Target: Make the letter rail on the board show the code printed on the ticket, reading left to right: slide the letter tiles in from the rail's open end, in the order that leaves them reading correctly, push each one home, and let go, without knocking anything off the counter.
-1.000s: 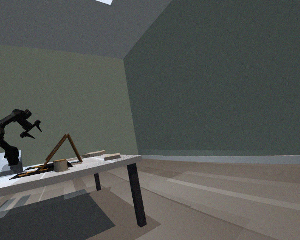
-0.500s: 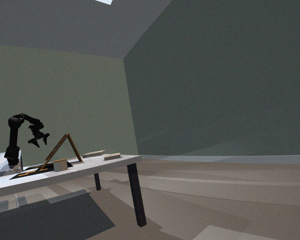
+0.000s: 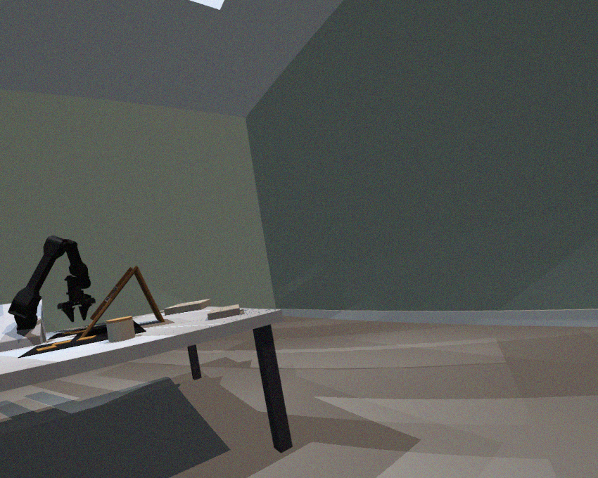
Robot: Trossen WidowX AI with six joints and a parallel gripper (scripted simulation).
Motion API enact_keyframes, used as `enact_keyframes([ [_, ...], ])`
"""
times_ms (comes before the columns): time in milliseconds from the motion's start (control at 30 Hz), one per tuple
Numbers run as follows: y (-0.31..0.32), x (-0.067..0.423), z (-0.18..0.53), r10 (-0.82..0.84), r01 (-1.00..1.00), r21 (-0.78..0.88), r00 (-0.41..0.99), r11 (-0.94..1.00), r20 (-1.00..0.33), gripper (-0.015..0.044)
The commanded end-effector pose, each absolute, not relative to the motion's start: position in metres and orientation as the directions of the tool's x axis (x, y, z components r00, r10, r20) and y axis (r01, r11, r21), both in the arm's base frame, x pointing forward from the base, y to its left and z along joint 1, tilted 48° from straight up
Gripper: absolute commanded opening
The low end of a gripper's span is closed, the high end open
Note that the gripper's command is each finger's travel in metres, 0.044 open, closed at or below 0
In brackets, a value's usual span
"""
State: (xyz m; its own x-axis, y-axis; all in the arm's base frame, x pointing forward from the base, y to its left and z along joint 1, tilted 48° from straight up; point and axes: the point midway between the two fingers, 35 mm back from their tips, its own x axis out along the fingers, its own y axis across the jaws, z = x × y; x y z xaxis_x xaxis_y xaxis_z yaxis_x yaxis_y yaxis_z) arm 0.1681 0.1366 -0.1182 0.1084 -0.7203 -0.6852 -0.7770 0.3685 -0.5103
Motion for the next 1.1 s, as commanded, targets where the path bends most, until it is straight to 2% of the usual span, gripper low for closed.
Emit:
enact_keyframes([
  [0,0.136,0.167,-0.122,-0.719,-0.765,-0.515,0.099,0.387,-0.688,0.034],
  [333,0.112,0.168,-0.147,-0.72,-0.764,-0.516,0.099,0.387,-0.687,0.034],
  [1067,0.104,0.168,-0.155,-0.72,-0.764,-0.517,0.099,0.386,-0.686,0.034],
])
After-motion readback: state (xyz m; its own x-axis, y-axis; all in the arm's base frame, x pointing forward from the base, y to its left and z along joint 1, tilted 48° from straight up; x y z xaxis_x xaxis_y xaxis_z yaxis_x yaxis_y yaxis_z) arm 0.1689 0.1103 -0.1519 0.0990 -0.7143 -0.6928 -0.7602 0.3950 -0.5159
